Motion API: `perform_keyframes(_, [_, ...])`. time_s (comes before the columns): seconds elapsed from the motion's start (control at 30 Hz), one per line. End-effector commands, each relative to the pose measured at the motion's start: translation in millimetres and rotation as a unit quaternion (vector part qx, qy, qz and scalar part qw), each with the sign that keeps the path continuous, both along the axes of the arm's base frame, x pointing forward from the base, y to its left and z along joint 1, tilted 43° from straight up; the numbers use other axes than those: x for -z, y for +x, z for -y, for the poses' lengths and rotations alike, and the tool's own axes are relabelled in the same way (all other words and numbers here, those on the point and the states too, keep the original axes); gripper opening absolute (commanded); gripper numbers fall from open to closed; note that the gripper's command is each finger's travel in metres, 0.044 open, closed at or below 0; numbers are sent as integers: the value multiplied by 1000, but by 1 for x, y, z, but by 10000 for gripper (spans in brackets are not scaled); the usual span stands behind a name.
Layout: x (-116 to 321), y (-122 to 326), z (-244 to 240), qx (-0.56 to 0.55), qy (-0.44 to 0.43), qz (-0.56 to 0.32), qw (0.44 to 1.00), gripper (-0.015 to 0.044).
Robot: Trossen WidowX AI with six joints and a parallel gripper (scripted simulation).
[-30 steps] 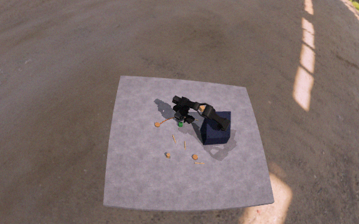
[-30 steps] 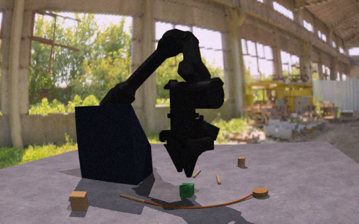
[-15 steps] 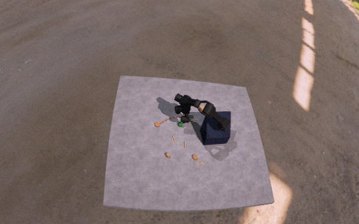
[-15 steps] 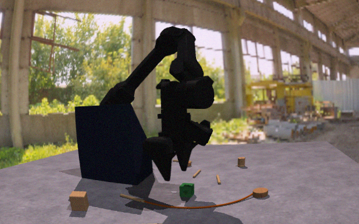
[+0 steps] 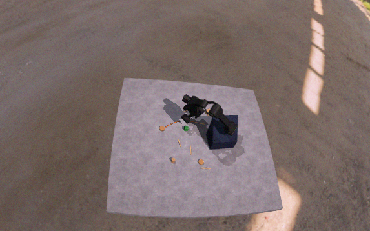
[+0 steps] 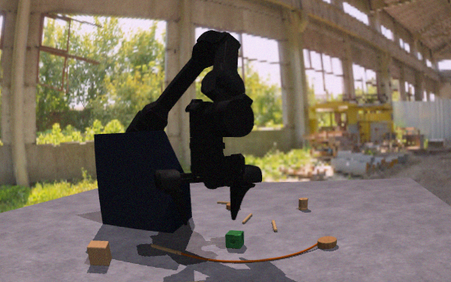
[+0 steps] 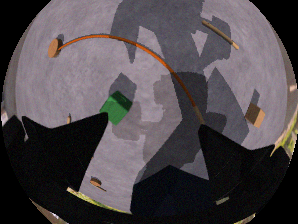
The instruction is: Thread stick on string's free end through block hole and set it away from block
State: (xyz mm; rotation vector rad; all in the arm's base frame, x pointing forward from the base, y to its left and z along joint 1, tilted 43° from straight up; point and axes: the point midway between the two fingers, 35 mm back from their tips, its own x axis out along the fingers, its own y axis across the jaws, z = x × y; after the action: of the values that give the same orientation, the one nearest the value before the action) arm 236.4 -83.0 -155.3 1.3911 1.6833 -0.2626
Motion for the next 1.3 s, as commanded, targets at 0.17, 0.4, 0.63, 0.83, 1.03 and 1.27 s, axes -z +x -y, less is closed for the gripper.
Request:
perform_keyframes(0.17, [14, -33, 15, 420, 23, -379, 824, 440])
perform_keyframes(0.4, [18, -42, 17, 527, 31, -476, 703, 440])
perform_keyframes(0.63, [21, -51, 19, 614, 39, -557, 558, 440])
perform_keyframes(0.83, [23, -57, 20, 671, 44, -610, 420, 440])
perform_keyframes(1.03, [24, -59, 20, 691, 45, -630, 351, 440])
perform_keyframes(1.27, [24, -59, 20, 691, 45, -630, 351, 440])
